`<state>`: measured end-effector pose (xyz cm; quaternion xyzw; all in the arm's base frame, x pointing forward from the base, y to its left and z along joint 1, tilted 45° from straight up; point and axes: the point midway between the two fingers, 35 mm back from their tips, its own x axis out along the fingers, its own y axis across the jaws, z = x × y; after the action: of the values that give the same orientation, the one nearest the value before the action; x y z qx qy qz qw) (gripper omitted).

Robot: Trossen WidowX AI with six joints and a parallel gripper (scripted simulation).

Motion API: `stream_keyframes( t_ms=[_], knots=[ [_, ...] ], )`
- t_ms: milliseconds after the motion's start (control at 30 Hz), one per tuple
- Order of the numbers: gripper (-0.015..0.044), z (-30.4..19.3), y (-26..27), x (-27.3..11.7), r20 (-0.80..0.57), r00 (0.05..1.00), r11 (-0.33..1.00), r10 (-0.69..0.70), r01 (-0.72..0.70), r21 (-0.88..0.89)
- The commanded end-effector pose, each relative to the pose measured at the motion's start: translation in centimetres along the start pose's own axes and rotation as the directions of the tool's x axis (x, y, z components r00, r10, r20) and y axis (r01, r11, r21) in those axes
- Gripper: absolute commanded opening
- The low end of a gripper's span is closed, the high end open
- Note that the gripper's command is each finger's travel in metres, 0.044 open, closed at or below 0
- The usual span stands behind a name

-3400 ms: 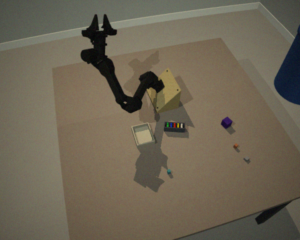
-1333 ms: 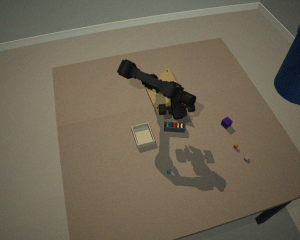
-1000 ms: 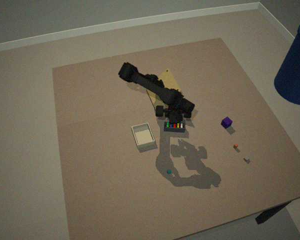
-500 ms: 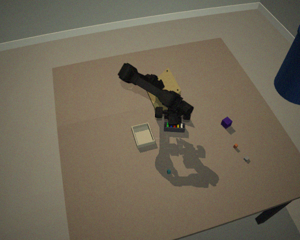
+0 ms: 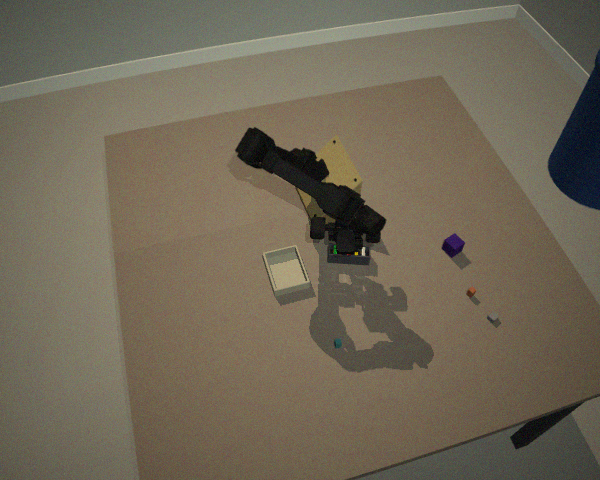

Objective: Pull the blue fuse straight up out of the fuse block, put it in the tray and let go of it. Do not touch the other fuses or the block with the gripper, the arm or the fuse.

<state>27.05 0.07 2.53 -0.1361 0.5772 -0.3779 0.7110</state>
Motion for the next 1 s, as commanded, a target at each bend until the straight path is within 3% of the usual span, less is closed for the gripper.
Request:
stream_keyframes(
  t_ms=[0,967],
  knots=[
    [0.0074,-0.2,-0.1,0.6,-0.002,1.0,1.0,-0.007,0.007,-0.008],
    [0.0074,-0.2,-0.1,2.0,-0.002,1.0,1.0,-0.007,0.007,-0.007]
  ],
)
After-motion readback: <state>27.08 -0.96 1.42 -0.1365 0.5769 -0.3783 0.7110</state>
